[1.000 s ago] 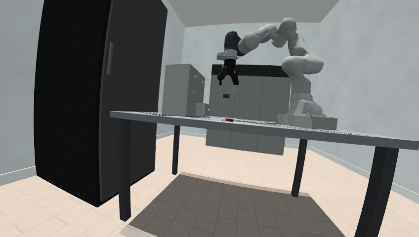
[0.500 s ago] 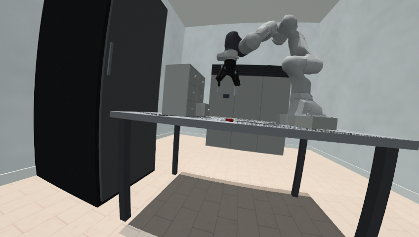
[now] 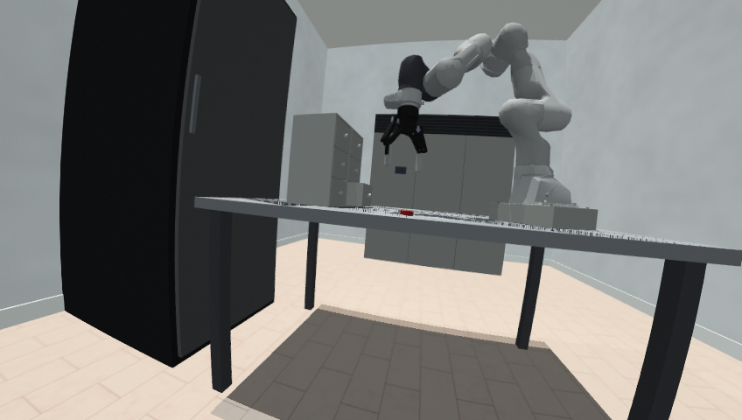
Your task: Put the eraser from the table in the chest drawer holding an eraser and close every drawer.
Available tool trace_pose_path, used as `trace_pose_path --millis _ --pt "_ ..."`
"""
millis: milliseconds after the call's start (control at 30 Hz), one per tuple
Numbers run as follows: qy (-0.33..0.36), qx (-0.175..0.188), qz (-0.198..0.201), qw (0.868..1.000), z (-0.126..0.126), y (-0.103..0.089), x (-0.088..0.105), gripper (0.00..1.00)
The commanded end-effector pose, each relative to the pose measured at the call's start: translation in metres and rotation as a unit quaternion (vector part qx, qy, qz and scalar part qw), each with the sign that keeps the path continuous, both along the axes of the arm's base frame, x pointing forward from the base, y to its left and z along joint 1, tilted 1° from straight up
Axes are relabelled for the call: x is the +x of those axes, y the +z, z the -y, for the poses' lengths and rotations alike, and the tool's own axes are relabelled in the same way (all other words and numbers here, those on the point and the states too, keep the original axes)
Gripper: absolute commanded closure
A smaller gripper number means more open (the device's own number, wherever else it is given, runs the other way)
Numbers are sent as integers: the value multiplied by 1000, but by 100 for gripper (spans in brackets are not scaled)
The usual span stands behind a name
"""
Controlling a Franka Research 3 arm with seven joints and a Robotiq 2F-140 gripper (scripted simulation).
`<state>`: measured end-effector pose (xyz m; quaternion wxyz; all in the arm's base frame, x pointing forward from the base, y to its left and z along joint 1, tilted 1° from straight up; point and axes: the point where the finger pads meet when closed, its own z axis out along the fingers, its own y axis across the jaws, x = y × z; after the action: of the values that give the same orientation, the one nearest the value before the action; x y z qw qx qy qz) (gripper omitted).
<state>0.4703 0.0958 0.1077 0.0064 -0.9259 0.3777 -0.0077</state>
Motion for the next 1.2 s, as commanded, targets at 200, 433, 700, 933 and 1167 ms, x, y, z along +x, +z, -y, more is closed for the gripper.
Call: trace_pose_path --millis 200,433,700,933,1167 --pt "-28 3 0 1000 -11 -7 -2 0" --pt "-28 3 0 1000 -11 -7 -2 0" --pt "-40 3 0 999 -17 -12 -4 0" --pt "-40 3 0 999 -17 -12 -4 0" --pt "-50 3 -1 999 -22 -16 -6 0"
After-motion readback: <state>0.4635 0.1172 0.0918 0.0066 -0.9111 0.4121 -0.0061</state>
